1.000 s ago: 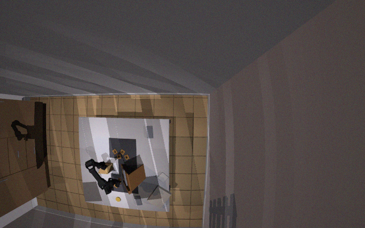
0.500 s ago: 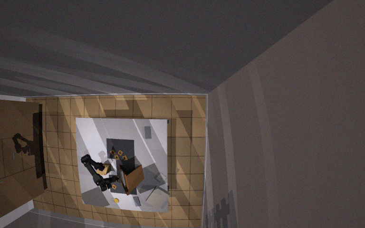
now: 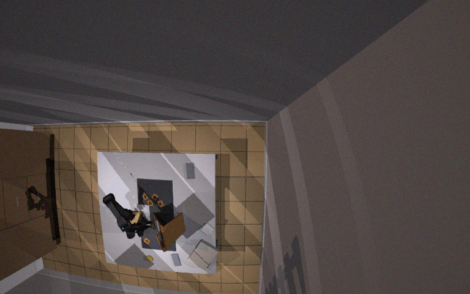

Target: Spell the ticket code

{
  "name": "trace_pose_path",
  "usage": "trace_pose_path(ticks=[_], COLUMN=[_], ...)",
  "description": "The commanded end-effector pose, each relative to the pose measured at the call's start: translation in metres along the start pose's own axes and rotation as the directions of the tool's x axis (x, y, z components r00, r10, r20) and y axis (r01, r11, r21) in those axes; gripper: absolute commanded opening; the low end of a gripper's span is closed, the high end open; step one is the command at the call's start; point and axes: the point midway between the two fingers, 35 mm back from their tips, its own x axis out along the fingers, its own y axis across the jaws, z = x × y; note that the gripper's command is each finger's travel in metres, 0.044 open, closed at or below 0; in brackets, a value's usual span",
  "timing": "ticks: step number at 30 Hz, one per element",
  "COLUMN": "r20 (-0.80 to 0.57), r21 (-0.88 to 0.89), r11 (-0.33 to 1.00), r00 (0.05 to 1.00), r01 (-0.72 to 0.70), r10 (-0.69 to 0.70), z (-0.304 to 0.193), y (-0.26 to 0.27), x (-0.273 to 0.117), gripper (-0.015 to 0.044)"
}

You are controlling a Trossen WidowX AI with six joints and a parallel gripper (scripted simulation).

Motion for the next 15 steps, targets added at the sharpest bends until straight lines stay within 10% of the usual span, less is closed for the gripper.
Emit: trace_pose_path(ticks=[1,15], r20=[-0.002,-0.02], r21=[-0.106,-0.488], r11=[0.993,0.852], r00=[0.999,0.979], r01=[-0.045,-0.187], r10=[0.045,0.204], z=[-0.011,-0.053], y=[0.014,0.066], x=[-0.003,-0.022], gripper=[0.0,0.0])
